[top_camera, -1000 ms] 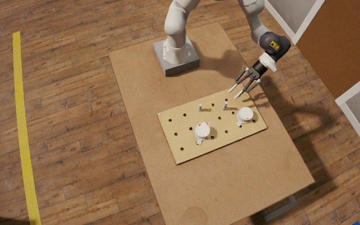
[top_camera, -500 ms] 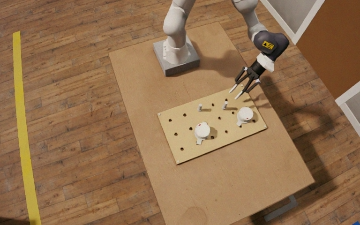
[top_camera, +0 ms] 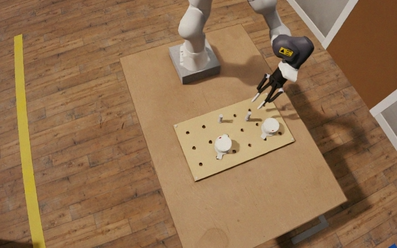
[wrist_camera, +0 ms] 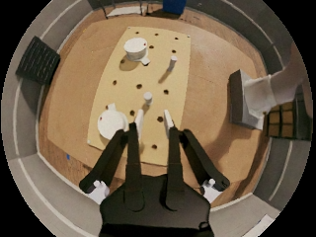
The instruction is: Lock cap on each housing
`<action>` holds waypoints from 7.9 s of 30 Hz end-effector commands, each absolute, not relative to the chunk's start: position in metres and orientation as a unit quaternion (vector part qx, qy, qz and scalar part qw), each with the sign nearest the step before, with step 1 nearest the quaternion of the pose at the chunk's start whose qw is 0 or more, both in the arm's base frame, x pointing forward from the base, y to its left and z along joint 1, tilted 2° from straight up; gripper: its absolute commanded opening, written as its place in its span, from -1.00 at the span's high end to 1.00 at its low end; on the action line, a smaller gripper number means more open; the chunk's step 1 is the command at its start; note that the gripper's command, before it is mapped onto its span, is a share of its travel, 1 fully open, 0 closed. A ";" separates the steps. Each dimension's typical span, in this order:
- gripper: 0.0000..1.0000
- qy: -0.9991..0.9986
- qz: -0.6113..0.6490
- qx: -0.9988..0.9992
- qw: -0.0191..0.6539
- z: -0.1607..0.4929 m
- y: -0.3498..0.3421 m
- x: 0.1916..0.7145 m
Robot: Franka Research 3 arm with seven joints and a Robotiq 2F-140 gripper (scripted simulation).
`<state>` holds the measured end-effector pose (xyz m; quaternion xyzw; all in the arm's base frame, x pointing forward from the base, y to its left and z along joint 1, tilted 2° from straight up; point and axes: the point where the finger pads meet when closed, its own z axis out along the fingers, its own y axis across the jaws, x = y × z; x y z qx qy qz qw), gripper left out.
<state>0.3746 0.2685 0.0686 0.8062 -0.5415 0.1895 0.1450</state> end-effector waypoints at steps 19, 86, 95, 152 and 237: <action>0.28 -0.528 0.074 0.843 0.076 0.067 0.280 0.375; 0.28 0.081 -0.014 0.997 -0.001 0.069 0.214 0.411; 0.28 0.084 -0.015 0.996 -0.001 0.069 0.214 0.411; 0.28 0.084 -0.015 0.996 -0.001 0.019 0.213 0.409; 0.80 0.084 -0.015 0.996 -0.001 -0.004 0.213 0.409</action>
